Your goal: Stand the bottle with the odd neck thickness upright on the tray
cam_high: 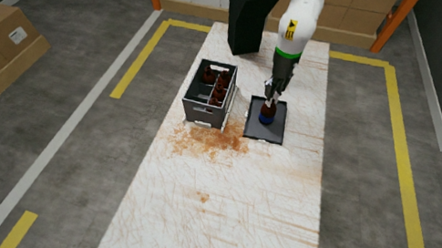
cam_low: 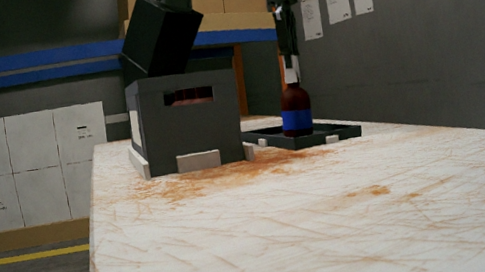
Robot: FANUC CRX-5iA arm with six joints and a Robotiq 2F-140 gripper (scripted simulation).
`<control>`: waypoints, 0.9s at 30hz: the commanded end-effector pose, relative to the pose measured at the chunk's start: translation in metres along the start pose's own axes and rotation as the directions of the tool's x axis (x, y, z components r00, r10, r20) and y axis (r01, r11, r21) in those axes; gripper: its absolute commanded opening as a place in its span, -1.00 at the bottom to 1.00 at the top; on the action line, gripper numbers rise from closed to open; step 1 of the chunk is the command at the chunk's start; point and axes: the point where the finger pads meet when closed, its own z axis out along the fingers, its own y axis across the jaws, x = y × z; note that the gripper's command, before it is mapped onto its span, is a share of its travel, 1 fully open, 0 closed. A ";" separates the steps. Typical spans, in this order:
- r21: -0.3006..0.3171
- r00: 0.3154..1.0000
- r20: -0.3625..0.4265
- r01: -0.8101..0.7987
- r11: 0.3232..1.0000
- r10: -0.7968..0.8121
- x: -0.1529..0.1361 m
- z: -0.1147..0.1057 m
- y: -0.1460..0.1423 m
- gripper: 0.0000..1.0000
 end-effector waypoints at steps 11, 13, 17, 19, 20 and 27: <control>0.000 1.000 0.001 0.000 1.000 0.000 0.000 0.000 0.000 -0.80; 0.000 1.000 0.001 0.000 1.000 0.000 0.000 0.000 0.000 -0.80; 0.000 1.000 0.001 0.000 1.000 0.000 0.000 0.000 0.000 -0.80; 0.000 1.000 0.001 0.000 1.000 0.000 0.000 0.000 0.000 -0.80; 0.000 1.000 0.001 0.000 1.000 0.000 0.000 0.000 0.000 -0.80; 0.000 1.000 0.001 0.000 1.000 0.000 0.000 0.000 0.000 1.00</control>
